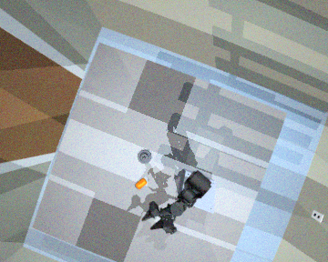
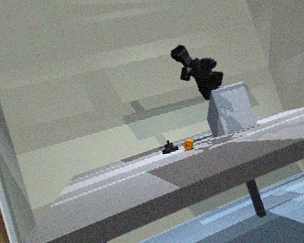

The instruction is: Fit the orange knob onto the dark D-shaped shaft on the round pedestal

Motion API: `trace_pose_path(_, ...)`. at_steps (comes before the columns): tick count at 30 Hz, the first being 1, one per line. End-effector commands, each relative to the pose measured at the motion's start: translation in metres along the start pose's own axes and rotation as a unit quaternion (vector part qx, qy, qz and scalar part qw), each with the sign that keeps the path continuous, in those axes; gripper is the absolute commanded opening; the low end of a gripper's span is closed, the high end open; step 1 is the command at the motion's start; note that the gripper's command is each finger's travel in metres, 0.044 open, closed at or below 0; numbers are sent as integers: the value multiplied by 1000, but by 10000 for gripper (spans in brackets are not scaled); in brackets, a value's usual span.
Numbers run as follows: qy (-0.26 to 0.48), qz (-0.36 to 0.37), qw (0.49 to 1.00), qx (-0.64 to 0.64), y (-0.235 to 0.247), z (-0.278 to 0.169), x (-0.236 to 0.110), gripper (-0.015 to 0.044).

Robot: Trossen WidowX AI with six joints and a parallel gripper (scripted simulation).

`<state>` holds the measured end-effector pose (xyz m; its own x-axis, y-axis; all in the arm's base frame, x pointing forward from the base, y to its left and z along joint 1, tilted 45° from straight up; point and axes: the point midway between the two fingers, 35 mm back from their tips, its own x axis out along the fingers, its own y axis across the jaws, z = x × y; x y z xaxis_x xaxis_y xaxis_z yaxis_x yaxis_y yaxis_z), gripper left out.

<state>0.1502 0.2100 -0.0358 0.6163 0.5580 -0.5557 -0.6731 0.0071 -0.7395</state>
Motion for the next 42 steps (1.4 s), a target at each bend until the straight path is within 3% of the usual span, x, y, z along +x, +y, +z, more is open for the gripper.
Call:
trace_pose_path(1,4,1,1000,8,0,-1,2,426)
trace_pose_path(6,99,9,972,213,9,-28,38,440)
trace_pose_path(11,215,-22,879,426,18,-64,68,440)
trace_pose_path(16,315,-99,732,596,24,-100,86,440)
trace_pose_path(22,391,-240,509,728,23,-141,92,440)
trace_pose_path(28,409,-403,281,769,13,-177,84,440)
trace_pose_path(34,382,-527,123,749,0,-199,71,440)
trace_pose_path(42,291,-675,-52,676,-22,-220,49,440)
